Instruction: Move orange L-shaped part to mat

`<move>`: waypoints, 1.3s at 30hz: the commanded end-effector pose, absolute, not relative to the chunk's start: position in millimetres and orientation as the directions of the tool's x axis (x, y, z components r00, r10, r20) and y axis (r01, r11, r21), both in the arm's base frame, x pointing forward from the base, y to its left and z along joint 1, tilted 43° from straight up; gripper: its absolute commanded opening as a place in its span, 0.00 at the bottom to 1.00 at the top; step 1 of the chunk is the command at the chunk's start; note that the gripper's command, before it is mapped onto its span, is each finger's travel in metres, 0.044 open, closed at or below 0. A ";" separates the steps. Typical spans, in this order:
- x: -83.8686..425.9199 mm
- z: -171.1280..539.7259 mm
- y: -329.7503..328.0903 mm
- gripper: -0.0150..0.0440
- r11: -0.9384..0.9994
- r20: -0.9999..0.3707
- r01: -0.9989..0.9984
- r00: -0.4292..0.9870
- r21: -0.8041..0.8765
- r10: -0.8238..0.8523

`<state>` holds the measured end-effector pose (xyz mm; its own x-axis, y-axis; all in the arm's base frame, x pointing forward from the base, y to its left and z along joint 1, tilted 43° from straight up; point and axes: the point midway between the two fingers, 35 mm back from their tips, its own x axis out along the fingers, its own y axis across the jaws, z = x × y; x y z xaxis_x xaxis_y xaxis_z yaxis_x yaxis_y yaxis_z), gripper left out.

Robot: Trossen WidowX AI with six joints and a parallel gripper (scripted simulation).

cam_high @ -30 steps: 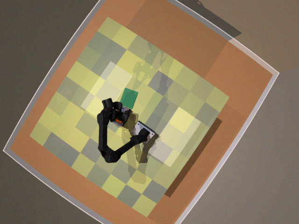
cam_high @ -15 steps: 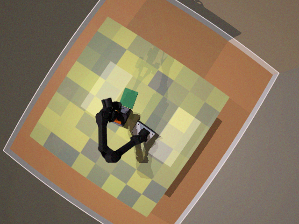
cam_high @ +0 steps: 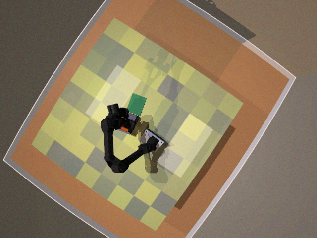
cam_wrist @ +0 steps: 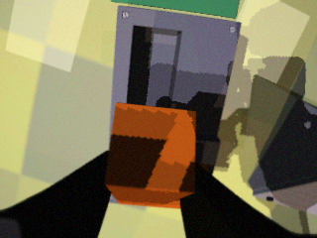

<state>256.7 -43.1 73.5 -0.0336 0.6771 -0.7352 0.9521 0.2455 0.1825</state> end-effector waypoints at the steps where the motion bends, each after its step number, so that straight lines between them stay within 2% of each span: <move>1: 258.7 70.2 -49.9 0.25 0.247 -0.740 0.951 -0.032 0.183 0.672; 39: 293.1 -36.1 -162.8 0.25 0.249 -0.746 0.951 -0.029 0.185 0.666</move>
<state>291.9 -154.8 -32.7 -0.0298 0.6714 -0.7405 0.9518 0.2454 0.1842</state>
